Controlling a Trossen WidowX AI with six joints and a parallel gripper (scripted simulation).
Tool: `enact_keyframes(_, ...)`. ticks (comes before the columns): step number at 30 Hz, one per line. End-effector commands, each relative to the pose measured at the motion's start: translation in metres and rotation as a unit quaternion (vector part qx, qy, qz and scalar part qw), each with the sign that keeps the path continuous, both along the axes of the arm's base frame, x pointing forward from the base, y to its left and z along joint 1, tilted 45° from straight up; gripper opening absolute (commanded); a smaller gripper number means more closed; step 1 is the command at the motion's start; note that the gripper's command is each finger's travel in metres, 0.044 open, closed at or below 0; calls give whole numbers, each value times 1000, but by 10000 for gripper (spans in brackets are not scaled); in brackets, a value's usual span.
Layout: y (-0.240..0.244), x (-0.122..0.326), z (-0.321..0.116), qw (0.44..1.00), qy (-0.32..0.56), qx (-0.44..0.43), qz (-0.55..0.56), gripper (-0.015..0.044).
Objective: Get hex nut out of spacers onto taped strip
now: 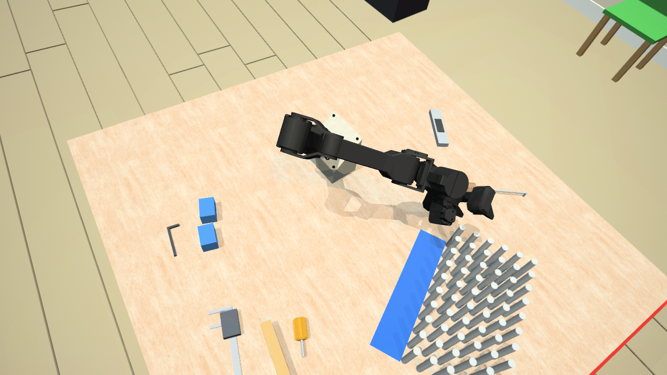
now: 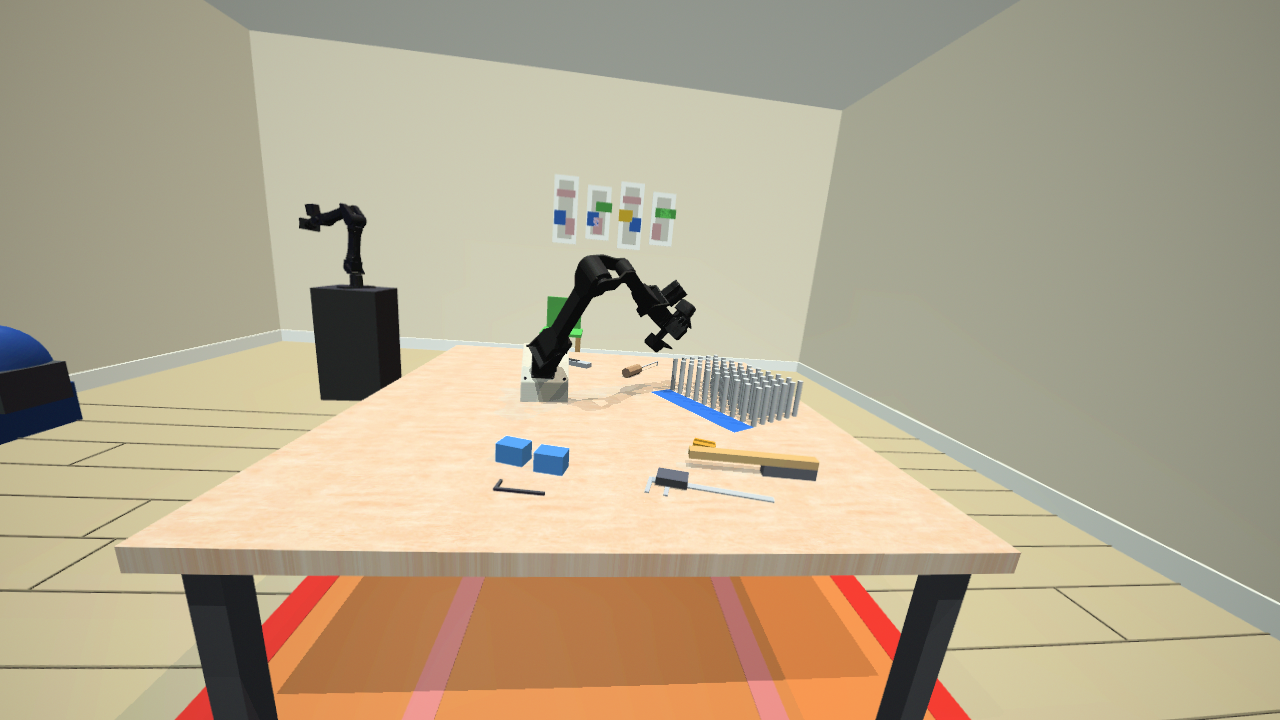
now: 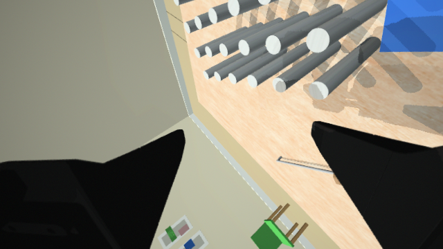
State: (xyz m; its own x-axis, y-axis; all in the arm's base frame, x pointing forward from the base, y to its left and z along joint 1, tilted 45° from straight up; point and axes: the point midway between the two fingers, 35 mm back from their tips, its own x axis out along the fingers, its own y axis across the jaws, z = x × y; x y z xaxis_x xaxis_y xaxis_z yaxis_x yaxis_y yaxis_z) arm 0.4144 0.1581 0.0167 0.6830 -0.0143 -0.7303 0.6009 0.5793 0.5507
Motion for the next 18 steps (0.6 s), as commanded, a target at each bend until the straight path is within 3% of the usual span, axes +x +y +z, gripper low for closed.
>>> enact_keyframes(1,45,-29,-50,982,66,97,-149,440)
enact_keyframes(18,93,-95,-124,883,91,184,-422,440)
